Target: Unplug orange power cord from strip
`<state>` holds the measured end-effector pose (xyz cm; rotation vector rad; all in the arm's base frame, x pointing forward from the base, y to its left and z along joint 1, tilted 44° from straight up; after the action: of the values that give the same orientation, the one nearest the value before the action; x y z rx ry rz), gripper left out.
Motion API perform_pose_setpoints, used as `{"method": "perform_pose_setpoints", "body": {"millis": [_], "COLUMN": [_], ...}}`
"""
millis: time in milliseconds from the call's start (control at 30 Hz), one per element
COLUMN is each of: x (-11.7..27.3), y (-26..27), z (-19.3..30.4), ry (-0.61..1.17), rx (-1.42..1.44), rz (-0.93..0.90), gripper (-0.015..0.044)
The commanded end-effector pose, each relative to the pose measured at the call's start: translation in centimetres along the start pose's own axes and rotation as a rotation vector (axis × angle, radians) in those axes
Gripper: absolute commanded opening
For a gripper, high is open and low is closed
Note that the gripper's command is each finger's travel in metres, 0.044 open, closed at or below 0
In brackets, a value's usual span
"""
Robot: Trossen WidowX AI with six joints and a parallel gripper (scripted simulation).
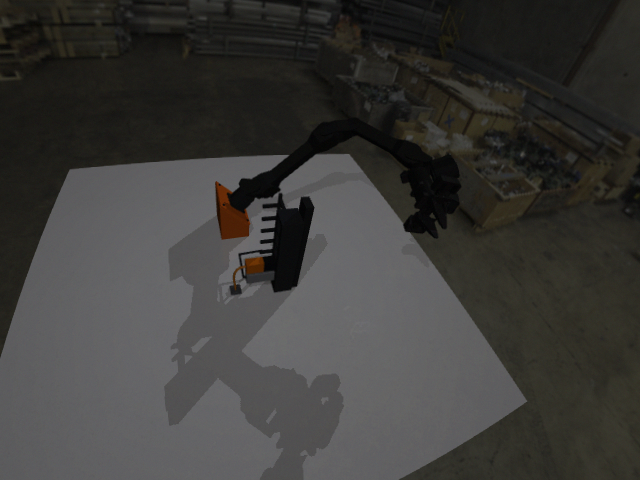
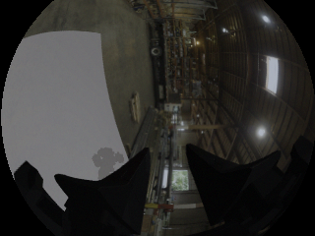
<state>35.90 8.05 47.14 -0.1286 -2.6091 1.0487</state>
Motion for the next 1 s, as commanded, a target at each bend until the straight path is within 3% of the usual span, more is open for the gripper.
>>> {"method": "perform_pose_setpoints", "body": {"millis": [0,233,467,733,967], "x": [-4.8,-10.7,-13.6,-12.5,-8.7], "y": [1.8,4.2,6.1,8.6,10.9], "z": [4.4,13.2,23.7,36.5,43.8], "ry": [0.142,0.424,0.770,1.278,1.714], "rx": [-0.119,-0.381,-0.776,-1.402,-1.950], "rz": [-0.107,-0.257,-0.353,-0.350,-0.262], "gripper": [0.0160,0.0160,0.0160,0.0160,0.0160]}}
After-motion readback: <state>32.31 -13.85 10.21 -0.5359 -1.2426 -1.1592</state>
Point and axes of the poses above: the point midway between the two fingers, 35 mm back from their tips, its own x axis back along the fingers, its own y axis across the jaws, z = x × y, the point moved 6 cm from there along x, back along the fingers, and after that the axes turned 2 degrees about -x, right-handed, at the moved point
